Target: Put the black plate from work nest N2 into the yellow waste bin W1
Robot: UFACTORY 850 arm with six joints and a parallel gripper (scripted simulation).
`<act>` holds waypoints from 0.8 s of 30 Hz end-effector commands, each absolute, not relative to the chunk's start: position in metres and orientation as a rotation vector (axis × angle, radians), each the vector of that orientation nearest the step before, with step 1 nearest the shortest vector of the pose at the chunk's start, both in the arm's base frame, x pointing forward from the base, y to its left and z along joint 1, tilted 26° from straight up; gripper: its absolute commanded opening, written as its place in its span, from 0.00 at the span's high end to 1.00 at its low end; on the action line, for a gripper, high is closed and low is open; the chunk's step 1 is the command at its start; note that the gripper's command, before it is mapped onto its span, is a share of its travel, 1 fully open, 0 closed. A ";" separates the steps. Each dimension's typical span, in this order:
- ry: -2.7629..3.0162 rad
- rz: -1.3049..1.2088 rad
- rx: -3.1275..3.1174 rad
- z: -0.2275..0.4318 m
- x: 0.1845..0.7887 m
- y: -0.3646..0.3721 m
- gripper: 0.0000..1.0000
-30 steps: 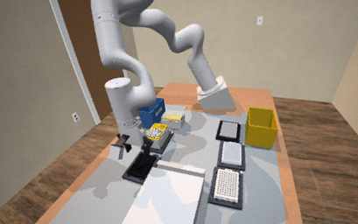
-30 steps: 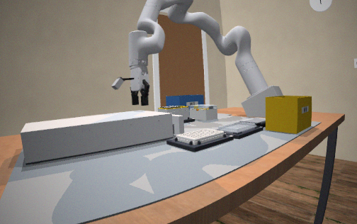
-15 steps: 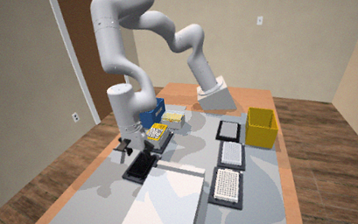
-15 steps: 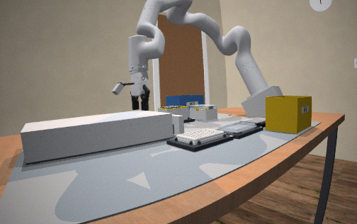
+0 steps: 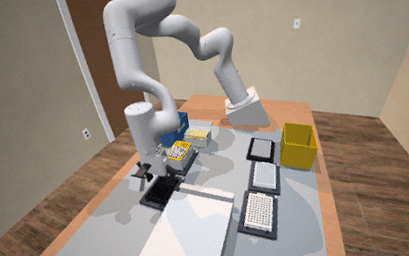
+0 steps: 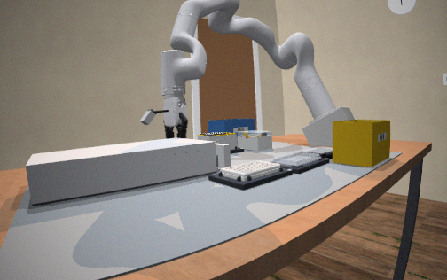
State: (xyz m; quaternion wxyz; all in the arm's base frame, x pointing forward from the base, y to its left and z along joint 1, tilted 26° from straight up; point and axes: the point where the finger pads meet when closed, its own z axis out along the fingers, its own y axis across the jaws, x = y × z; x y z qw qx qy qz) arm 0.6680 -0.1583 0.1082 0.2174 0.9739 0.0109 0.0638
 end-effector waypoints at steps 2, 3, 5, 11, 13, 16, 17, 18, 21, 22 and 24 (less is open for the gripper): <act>0.030 0.180 2.697 0.103 0.670 -0.161 0.00; 0.030 0.180 2.697 0.101 0.670 -0.162 0.00; 0.030 0.180 2.697 0.099 0.670 -0.163 0.00; 0.030 0.180 2.697 0.099 0.670 -0.163 0.00; 0.030 0.180 2.697 0.099 0.670 -0.163 0.00; 0.030 0.180 2.697 0.099 0.670 -0.163 0.00; 0.030 0.180 2.697 0.098 0.670 -0.163 0.00; 0.030 0.180 2.697 0.098 0.671 -0.163 0.00; 0.030 0.180 2.697 0.096 0.671 -0.164 0.00; 0.030 0.180 2.697 0.095 0.671 -0.165 0.00; 0.030 0.180 2.697 0.095 0.671 -0.165 0.00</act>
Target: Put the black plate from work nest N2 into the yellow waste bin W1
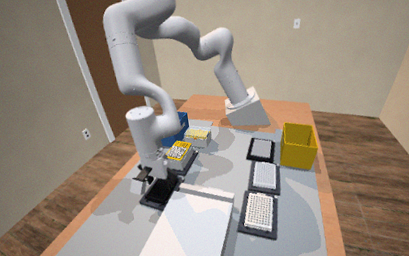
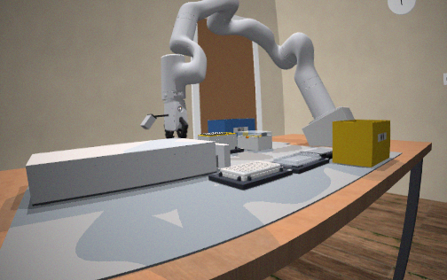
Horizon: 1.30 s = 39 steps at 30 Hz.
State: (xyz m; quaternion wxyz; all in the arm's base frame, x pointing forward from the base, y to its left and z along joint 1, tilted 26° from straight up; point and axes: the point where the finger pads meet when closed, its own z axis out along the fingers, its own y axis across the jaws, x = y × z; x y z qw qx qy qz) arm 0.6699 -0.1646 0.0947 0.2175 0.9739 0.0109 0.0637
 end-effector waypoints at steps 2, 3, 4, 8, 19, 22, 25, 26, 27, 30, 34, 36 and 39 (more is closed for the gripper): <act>0.030 0.180 2.697 0.094 0.671 -0.165 0.00; 0.030 0.180 2.697 0.094 0.671 -0.165 0.00; 0.030 0.180 2.697 0.093 0.671 -0.166 0.00; 0.030 0.180 2.697 0.091 0.672 -0.167 0.00; 0.030 0.180 2.697 0.085 0.672 -0.169 0.00; 0.030 0.180 2.697 0.083 0.673 -0.170 0.00; 0.030 0.180 2.697 0.082 0.673 -0.171 0.00; 0.030 0.180 2.697 0.081 0.673 -0.171 0.00; 0.030 0.180 2.697 0.081 0.673 -0.171 0.00; 0.030 0.180 2.697 0.081 0.673 -0.171 0.00; 0.030 0.179 2.697 0.081 0.673 -0.171 0.00; 0.030 0.180 2.697 0.081 0.673 -0.171 0.00; 0.030 0.180 2.697 0.081 0.673 -0.171 0.00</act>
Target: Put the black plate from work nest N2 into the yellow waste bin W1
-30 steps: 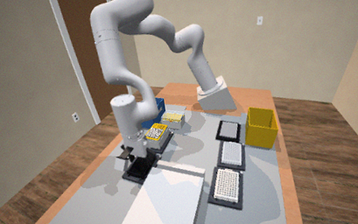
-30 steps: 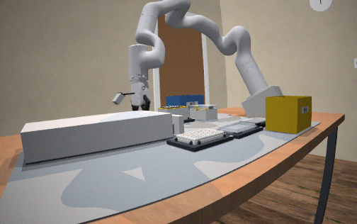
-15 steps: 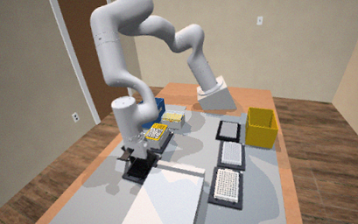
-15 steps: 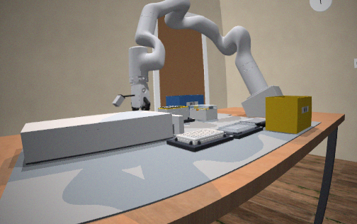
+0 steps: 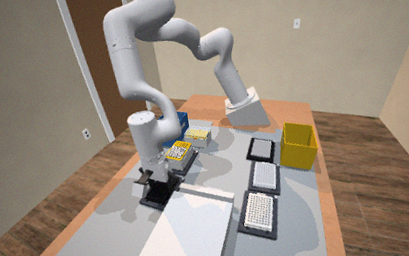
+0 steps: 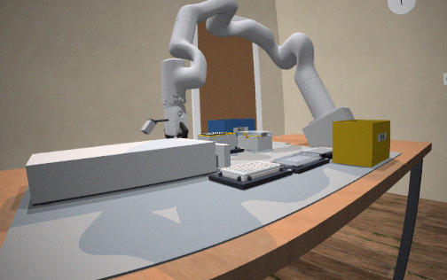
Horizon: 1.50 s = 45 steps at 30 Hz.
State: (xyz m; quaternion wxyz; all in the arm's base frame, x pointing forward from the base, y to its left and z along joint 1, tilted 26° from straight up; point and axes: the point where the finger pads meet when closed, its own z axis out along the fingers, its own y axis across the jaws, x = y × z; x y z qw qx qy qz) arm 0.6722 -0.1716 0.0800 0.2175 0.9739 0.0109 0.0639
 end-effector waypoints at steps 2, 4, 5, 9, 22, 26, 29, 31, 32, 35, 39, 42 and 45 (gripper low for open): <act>0.030 0.180 2.697 0.081 0.673 -0.171 0.00; 0.030 0.180 2.697 0.081 0.673 -0.171 0.00; 0.030 0.180 2.697 0.082 0.673 -0.171 1.00; 0.030 0.180 2.697 0.082 0.673 -0.171 1.00; 0.030 0.179 2.697 0.082 0.673 -0.171 1.00; 0.030 0.179 2.697 0.082 0.673 -0.171 1.00; 0.030 0.179 2.697 0.082 0.673 -0.171 1.00; 0.030 0.179 2.697 0.082 0.673 -0.171 1.00; 0.030 0.179 2.697 0.082 0.673 -0.171 1.00; 0.030 0.179 2.697 0.082 0.673 -0.171 1.00; 0.030 0.179 2.697 0.082 0.673 -0.171 1.00; 0.030 0.179 2.697 0.082 0.673 -0.171 1.00; 0.030 0.179 2.697 0.082 0.673 -0.171 1.00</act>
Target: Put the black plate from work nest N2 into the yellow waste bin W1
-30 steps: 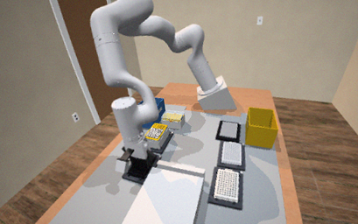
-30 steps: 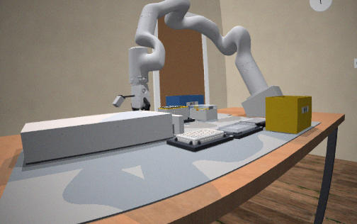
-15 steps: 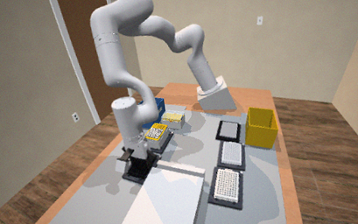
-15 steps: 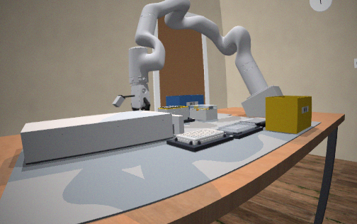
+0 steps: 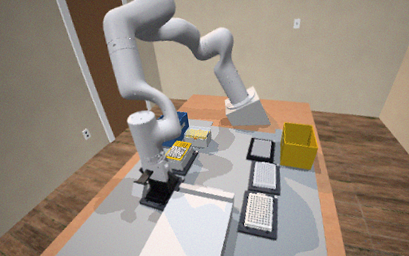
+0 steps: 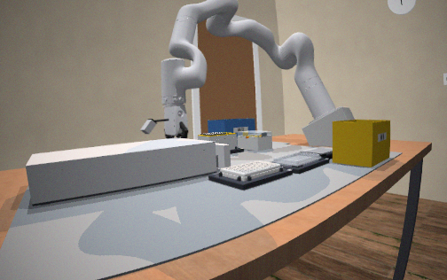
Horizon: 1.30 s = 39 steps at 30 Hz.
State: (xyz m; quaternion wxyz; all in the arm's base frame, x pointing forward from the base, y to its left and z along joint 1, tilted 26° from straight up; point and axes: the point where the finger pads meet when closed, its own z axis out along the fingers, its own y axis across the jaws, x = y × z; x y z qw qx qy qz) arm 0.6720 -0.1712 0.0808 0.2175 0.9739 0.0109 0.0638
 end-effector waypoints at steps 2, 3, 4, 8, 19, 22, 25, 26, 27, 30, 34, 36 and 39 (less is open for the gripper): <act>0.030 0.179 2.697 0.082 0.673 -0.171 1.00; 0.030 0.179 2.697 0.082 0.673 -0.171 1.00; 0.030 0.179 2.697 0.082 0.673 -0.171 1.00; 0.030 0.179 2.697 0.082 0.673 -0.171 1.00; 0.030 0.180 2.697 0.085 0.672 -0.169 1.00; 0.030 0.180 2.697 0.087 0.672 -0.168 1.00; 0.030 0.180 2.697 0.089 0.672 -0.168 1.00; 0.030 0.180 2.697 0.090 0.672 -0.167 1.00; 0.030 0.180 2.697 0.090 0.672 -0.167 1.00; 0.030 0.180 2.697 0.092 0.671 -0.166 1.00; 0.030 0.180 2.697 0.094 0.671 -0.165 1.00; 0.030 0.180 2.697 0.094 0.671 -0.165 1.00; 0.030 0.180 2.697 0.096 0.671 -0.164 1.00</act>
